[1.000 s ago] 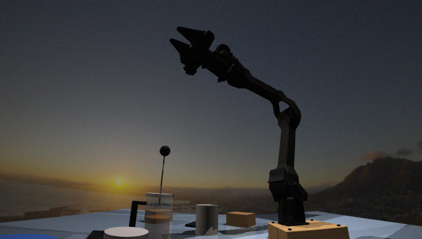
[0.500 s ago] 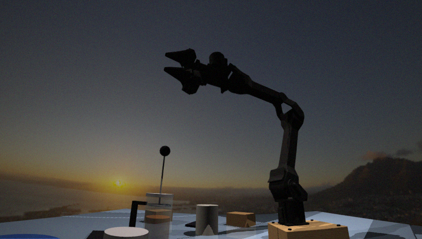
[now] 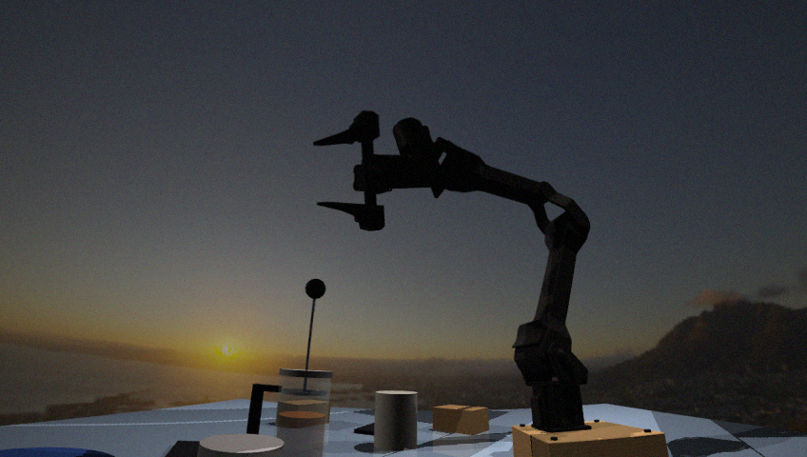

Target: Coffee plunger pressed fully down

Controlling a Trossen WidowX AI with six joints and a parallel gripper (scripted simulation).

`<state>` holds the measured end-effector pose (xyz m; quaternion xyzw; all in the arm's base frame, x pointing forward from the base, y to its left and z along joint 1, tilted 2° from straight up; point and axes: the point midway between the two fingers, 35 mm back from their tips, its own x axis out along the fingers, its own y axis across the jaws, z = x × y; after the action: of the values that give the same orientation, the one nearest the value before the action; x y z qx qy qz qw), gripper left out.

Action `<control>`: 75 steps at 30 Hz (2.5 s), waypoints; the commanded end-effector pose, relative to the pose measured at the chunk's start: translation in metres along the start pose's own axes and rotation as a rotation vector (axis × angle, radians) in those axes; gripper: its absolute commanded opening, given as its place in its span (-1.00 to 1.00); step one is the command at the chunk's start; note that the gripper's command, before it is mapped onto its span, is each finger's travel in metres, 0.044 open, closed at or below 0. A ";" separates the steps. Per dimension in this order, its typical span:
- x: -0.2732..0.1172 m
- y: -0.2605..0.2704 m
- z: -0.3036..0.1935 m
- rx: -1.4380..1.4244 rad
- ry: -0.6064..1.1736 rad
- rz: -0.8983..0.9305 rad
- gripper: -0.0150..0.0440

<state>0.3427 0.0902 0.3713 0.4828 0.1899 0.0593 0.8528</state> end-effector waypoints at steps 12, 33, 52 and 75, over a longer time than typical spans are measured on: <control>-0.019 -0.118 -0.026 -1.021 0.125 -0.298 1.00; -0.003 -0.144 -0.041 -1.024 0.129 -0.290 1.00; 0.026 -0.154 -0.041 -1.025 0.127 -0.289 1.00; 0.027 -0.154 -0.041 -1.025 0.127 -0.289 -0.11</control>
<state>0.3386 0.0489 0.2155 -0.0297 0.2525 0.0548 0.9656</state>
